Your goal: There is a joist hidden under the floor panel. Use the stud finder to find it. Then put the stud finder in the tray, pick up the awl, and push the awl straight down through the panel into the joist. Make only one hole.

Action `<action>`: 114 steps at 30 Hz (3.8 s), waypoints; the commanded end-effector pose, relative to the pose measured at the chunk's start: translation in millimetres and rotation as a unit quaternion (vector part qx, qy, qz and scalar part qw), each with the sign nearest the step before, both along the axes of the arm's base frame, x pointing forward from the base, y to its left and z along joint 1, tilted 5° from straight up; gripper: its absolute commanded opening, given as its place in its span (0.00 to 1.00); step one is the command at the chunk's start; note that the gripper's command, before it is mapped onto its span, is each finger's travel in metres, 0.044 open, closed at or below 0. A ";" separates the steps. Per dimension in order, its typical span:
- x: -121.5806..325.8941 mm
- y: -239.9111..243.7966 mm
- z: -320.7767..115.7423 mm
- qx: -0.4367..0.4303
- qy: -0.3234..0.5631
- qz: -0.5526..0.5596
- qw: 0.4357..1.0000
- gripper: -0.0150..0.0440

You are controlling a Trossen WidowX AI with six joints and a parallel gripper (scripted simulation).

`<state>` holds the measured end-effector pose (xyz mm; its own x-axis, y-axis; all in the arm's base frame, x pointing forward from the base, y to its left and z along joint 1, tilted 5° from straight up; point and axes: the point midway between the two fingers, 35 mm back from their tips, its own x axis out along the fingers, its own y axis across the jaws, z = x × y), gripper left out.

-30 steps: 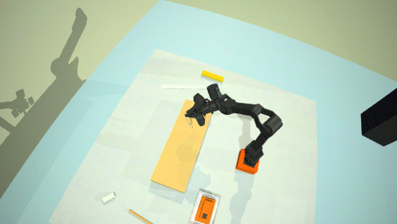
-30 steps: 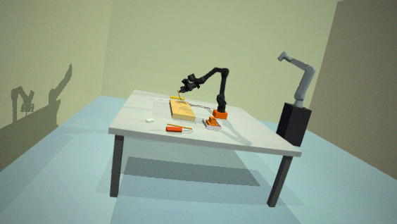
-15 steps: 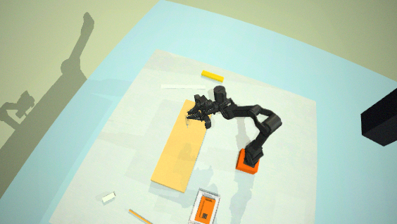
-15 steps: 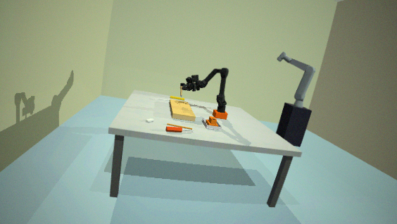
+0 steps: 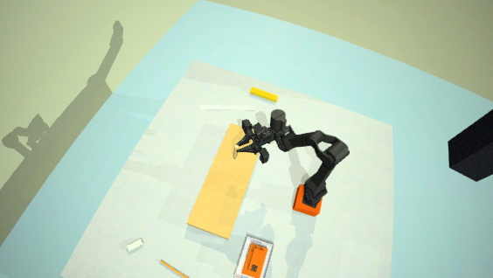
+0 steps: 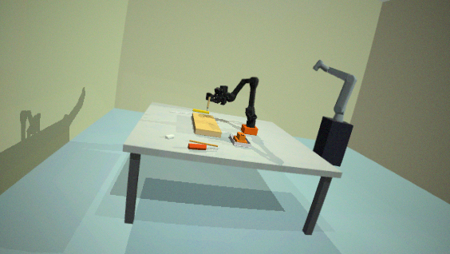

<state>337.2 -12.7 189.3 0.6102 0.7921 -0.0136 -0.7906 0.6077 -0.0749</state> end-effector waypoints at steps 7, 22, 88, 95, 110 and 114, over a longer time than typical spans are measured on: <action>-0.3 0.5 -5.9 0.001 0.001 0.003 1.000 0.25; 1.0 0.4 -14.7 0.001 0.001 0.003 1.000 0.25; 5.1 2.0 -73.7 0.002 0.002 0.003 1.000 0.25; 5.1 2.0 -73.7 0.002 0.002 0.003 1.000 0.25; 5.7 1.7 -72.1 0.000 -0.002 0.005 1.000 0.25; 5.7 1.7 -72.1 0.000 -0.002 0.005 1.000 0.25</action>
<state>342.8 -10.9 117.1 0.6029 0.7978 -0.0113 -0.7959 0.6004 -0.0777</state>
